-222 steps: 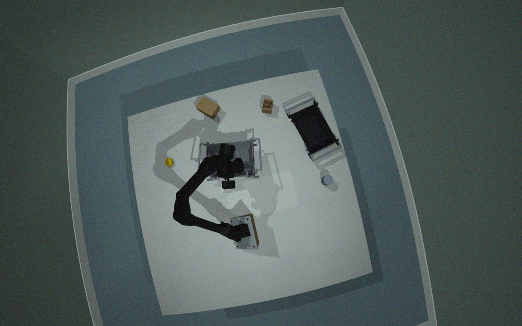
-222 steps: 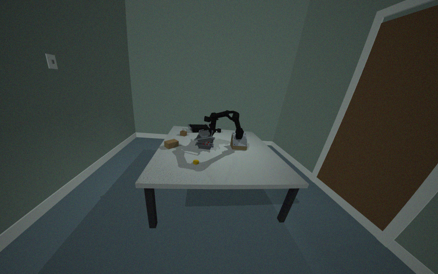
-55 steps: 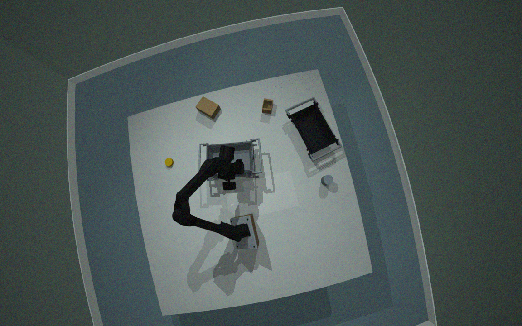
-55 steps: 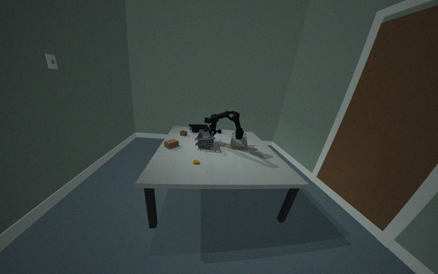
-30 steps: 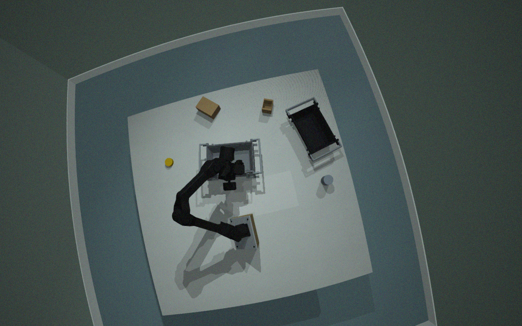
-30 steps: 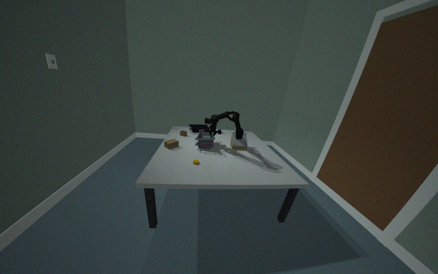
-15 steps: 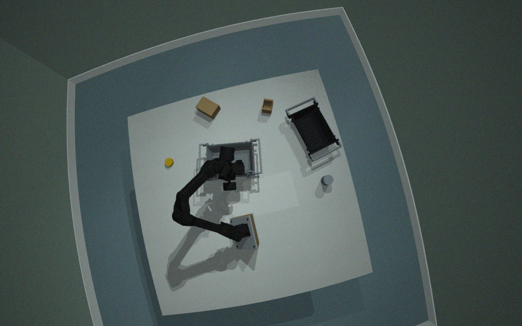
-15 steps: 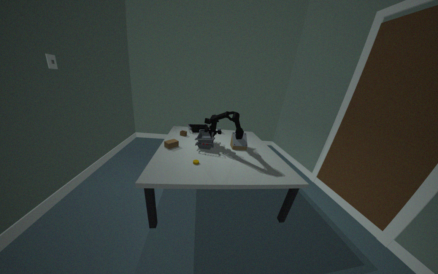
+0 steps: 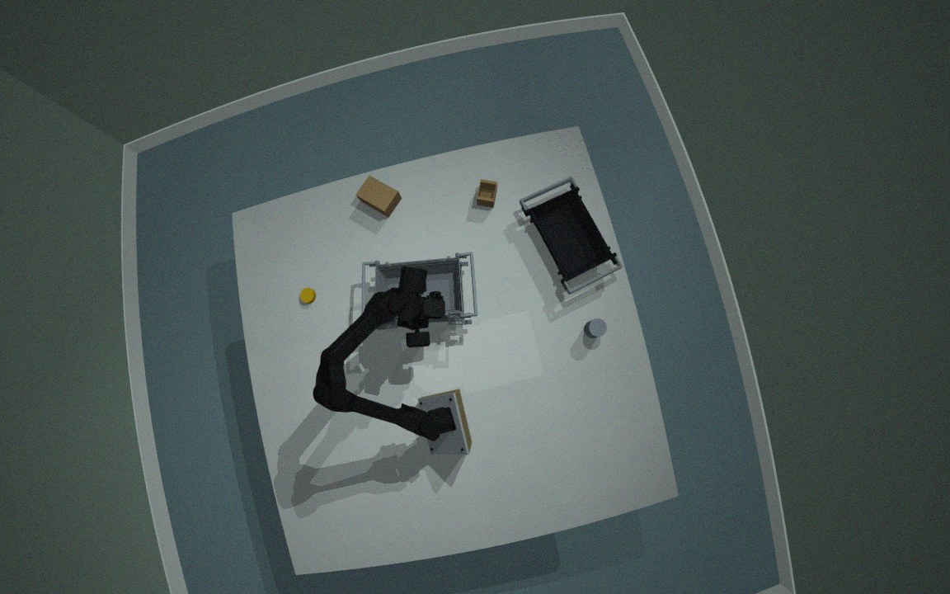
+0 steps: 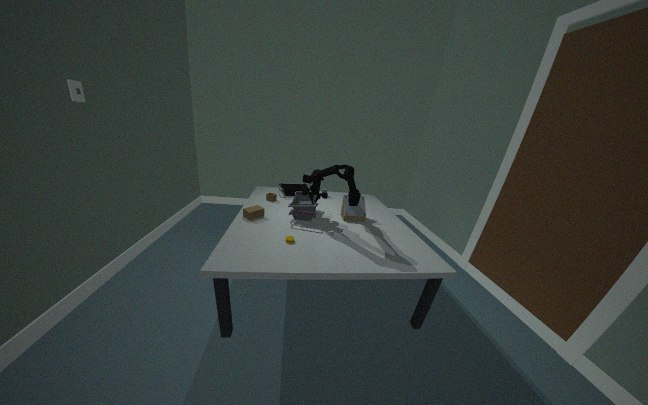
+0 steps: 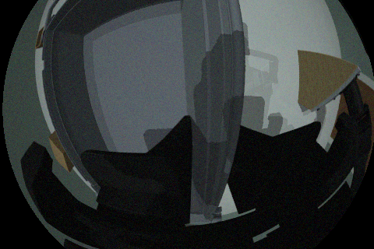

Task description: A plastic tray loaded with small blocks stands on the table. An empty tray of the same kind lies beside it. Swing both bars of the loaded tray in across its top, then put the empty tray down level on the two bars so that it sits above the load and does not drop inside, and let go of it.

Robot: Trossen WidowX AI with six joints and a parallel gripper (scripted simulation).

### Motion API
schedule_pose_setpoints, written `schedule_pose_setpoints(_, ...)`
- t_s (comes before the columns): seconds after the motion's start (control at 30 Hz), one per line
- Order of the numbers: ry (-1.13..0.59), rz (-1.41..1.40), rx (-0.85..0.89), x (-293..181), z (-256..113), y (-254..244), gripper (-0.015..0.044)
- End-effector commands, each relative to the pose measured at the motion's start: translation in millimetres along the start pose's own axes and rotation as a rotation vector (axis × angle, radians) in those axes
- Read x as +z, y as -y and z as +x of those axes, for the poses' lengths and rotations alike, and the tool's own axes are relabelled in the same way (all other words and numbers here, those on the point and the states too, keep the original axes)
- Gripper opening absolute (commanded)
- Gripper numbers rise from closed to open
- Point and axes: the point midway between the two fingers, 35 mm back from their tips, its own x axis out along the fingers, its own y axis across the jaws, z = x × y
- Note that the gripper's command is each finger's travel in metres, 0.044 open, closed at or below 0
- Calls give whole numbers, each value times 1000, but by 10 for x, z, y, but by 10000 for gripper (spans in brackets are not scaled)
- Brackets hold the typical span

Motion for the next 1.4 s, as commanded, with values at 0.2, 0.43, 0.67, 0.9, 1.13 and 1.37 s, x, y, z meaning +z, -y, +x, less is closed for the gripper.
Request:
schedule_pose_setpoints(0.2, -2, 13, -30, -17, 65, 75, 0)
schedule_pose_setpoints(0.43, -2, 13, -30, -17, 65, 75, 0)
schedule_pose_setpoints(0.67, -2, 9, -21, -11, 98, 67, 0)
schedule_pose_setpoints(0.9, -3, 13, -30, -16, 143, 100, 0)
schedule_pose_setpoints(1.13, -3, 13, -30, -16, 143, 100, 0)
schedule_pose_setpoints(1.37, -3, 13, -30, -16, 143, 100, 0)
